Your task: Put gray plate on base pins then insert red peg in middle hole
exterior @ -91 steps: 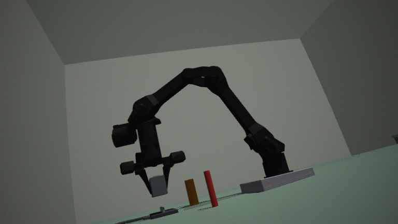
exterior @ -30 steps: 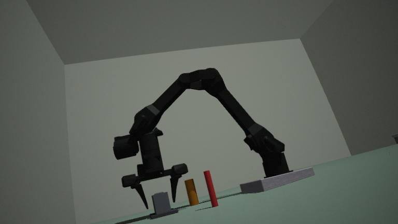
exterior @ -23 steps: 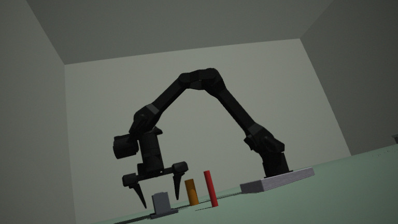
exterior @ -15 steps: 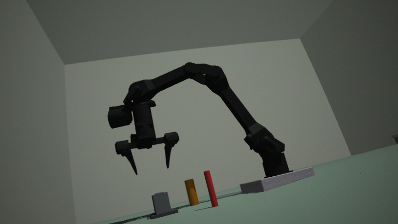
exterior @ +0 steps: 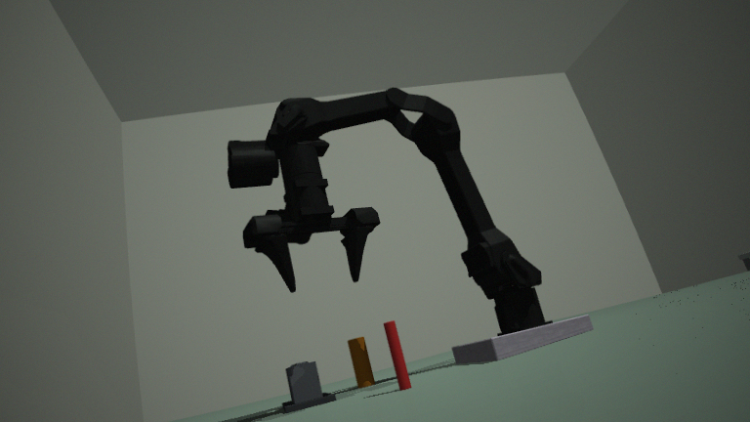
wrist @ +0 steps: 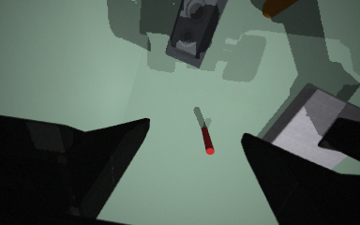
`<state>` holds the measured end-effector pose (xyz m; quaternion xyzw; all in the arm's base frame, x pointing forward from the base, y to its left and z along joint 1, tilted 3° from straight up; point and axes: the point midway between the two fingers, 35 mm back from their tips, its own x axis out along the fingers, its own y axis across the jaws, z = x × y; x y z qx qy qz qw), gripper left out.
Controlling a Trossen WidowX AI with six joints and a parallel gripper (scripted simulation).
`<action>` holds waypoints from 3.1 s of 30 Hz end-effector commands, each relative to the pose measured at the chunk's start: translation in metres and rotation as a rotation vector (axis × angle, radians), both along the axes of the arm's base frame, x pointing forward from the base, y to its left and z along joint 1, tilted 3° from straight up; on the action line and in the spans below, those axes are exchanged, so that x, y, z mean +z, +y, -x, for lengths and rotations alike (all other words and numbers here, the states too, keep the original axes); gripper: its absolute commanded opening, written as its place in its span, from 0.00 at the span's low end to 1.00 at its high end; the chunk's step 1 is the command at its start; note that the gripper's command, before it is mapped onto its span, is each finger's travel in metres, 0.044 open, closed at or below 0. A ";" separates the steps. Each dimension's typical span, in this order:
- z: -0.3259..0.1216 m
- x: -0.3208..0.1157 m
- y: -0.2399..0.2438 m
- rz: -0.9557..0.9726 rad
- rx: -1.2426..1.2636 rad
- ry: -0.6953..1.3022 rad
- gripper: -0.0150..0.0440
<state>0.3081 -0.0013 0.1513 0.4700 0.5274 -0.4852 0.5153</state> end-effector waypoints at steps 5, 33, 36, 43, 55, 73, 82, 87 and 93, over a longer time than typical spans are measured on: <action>0.050 -0.002 0.064 -0.011 0.141 0.003 1.00; 0.048 -0.069 0.067 -0.012 0.141 0.003 1.00; 0.048 -0.074 0.067 -0.012 0.141 0.003 1.00; 0.048 -0.085 0.067 -0.012 0.141 0.003 1.00; 0.050 -0.105 0.067 -0.012 0.141 0.003 1.00; 0.050 -0.107 0.067 -0.012 0.141 0.003 0.33; 0.050 -0.106 0.067 -0.012 0.141 0.003 0.25; 0.048 -0.096 0.067 -0.012 0.141 0.003 0.25; 0.045 -0.078 0.068 -0.012 0.141 0.002 0.25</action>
